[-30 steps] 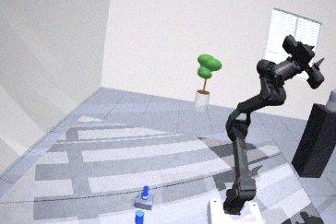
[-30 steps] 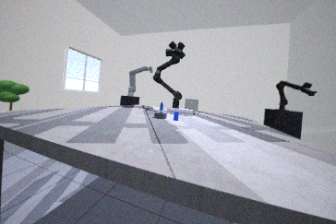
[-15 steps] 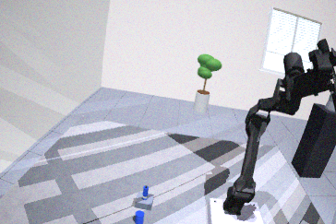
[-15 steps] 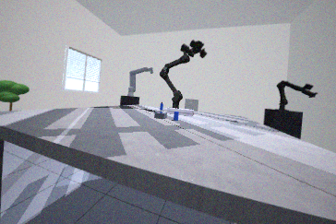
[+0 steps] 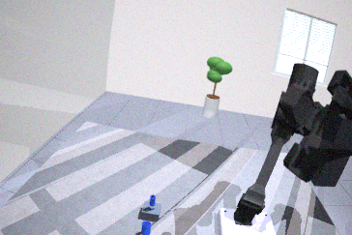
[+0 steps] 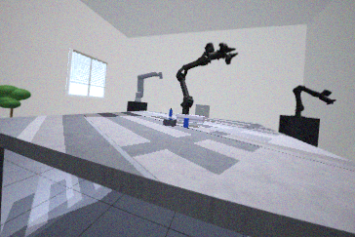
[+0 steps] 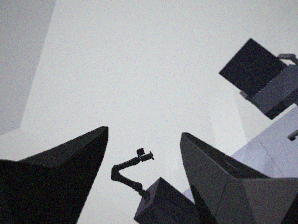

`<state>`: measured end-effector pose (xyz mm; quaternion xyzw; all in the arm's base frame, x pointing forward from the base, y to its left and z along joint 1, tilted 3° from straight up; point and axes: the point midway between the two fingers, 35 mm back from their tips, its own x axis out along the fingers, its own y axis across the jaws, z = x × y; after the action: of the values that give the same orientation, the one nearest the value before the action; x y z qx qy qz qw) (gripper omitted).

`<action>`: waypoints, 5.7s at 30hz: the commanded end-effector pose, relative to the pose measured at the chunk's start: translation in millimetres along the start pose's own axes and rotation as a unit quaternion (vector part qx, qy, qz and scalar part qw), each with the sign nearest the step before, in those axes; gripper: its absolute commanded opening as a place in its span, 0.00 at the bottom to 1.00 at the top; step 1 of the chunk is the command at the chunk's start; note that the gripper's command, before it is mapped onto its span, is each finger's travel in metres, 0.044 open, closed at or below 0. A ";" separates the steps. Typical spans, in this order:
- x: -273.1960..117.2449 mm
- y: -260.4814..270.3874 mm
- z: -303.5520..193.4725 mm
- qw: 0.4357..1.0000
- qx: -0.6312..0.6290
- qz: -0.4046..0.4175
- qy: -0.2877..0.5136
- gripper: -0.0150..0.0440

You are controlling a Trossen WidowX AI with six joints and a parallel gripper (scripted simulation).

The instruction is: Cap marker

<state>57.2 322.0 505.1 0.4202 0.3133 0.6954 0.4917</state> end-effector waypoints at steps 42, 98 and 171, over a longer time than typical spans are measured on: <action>-380.2 -387.4 54.9 0.605 0.018 -0.705 0.371 0.67; -408.1 -473.7 8.9 0.605 0.018 -0.705 0.371 0.67; -470.6 -343.0 61.8 0.602 0.018 -0.706 0.372 0.25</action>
<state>335.0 -6.4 107.3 -0.2150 0.6818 0.2198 0.6638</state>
